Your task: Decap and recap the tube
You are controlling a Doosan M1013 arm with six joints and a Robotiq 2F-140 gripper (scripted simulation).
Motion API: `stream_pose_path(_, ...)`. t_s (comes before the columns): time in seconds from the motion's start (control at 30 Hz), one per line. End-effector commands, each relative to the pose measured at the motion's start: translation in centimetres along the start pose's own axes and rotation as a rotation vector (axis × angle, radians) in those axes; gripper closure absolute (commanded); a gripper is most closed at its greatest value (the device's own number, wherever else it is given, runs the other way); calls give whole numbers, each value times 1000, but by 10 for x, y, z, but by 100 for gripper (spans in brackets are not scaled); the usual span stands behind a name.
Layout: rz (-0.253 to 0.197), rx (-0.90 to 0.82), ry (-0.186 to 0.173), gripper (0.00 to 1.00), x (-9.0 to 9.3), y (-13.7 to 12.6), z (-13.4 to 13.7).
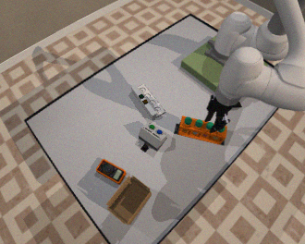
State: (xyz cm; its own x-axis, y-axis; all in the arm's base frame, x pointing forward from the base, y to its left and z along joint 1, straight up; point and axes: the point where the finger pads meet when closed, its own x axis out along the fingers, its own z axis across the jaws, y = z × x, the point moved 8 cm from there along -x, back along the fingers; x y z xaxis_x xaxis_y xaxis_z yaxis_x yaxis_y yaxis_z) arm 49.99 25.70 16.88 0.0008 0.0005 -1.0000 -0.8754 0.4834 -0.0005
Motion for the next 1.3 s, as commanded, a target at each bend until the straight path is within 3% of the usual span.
stream_pose_path(0.0, 0, 0, -1, 59, -1, 0, 0)
stream_pose_path(0.17, 0, 0, -1, 59, -1, 0, 0)
stream_pose_path(0.3, 0, 305, -1, 59, -1, 0, 0)
stream_pose_path(0.37, 0, 305, -1, 59, -1, 0, 0)
stream_pose_path(0.43, 0, 492, -1, 59, -1, 0, 0)
stream_pose_path(0.8, 1, 1039, -2, 59, -1, 0, 0)
stream_pose_path(1.03, 0, 1047, -1, 59, -1, 0, 0)
stream_pose_path(1.07, 0, 1047, -1, 70, -1, 0, 0)
stream_pose_path(1.27, 1, 1047, -2, 70, -1, 0, 0)
